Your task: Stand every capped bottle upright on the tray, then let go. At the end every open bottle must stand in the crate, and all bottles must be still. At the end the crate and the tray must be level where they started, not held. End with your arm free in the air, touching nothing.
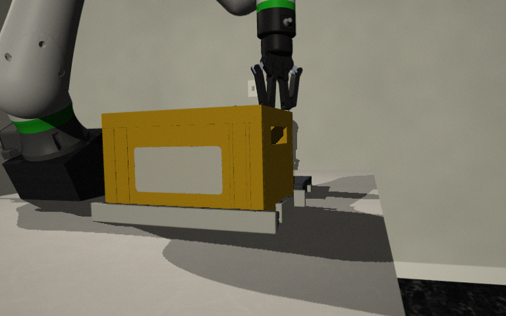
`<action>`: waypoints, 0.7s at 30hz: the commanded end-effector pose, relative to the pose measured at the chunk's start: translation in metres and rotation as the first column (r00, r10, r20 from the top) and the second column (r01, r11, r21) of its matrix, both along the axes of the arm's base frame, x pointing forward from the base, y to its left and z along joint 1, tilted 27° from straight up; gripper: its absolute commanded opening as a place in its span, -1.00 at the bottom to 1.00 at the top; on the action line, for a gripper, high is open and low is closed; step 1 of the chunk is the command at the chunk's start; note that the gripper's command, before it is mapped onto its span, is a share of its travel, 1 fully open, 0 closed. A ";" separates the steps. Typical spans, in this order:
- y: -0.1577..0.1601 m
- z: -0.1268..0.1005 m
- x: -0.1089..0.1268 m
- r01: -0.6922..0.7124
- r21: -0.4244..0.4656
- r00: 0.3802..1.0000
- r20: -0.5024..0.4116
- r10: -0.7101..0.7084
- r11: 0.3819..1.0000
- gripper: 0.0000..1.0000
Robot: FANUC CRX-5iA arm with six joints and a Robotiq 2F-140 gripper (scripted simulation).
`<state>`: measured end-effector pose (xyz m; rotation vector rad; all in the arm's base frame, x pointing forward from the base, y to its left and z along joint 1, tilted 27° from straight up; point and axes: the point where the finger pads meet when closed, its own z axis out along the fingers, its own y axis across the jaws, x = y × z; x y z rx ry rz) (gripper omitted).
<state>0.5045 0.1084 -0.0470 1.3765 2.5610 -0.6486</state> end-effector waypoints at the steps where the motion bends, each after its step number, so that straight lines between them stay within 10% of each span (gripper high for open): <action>1: 0.000 0.000 0.000 0.000 0.000 1.000 0.000 0.000 1.000 -1.00; 21: 0.002 -0.001 -0.001 0.000 0.000 1.000 0.000 0.000 1.000 -1.00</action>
